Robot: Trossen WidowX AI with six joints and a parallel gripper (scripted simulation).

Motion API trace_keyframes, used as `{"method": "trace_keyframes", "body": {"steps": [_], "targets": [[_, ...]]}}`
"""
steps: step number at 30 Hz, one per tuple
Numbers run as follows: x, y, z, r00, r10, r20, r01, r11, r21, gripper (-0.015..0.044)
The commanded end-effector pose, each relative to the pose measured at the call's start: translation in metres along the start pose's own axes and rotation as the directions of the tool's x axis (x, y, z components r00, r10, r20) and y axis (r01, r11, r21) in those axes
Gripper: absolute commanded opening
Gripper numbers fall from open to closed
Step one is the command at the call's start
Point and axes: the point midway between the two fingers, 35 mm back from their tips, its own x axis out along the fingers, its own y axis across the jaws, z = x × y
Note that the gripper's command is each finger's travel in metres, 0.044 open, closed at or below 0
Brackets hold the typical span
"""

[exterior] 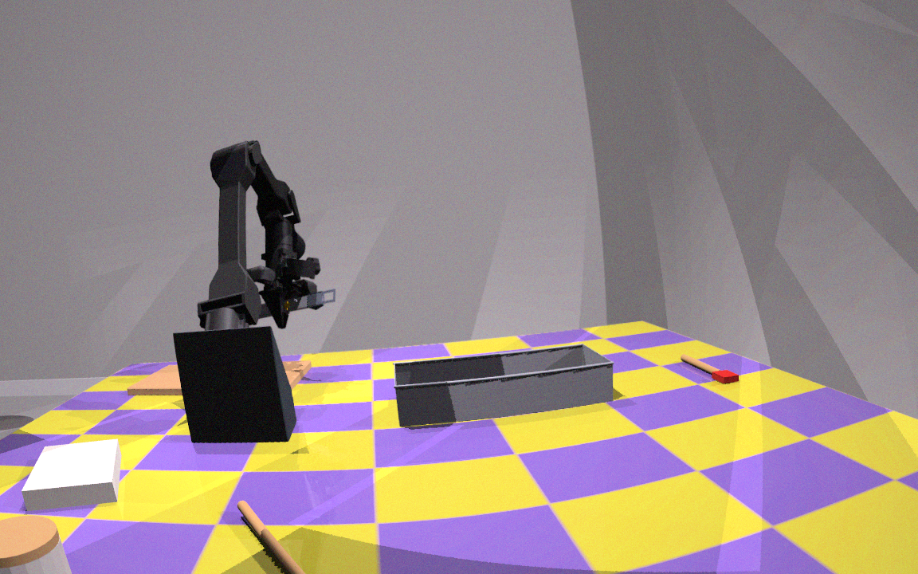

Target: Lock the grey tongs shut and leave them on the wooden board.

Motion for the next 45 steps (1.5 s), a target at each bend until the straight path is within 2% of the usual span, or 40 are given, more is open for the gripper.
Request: {"method": "trace_keyframes", "body": {"steps": [1,24,45], "targets": [[-0.002,-0.006,-0.011,1.000,0.012,0.009,-0.012,1.000,-0.016,-0.0150],[-0.015,-0.035,-0.064,0.995,0.098,0.006,-0.097,0.991,-0.093,-0.0150],[-0.037,-0.067,-0.105,0.977,0.200,-0.073,-0.208,0.970,-0.124,-0.0150]]}}
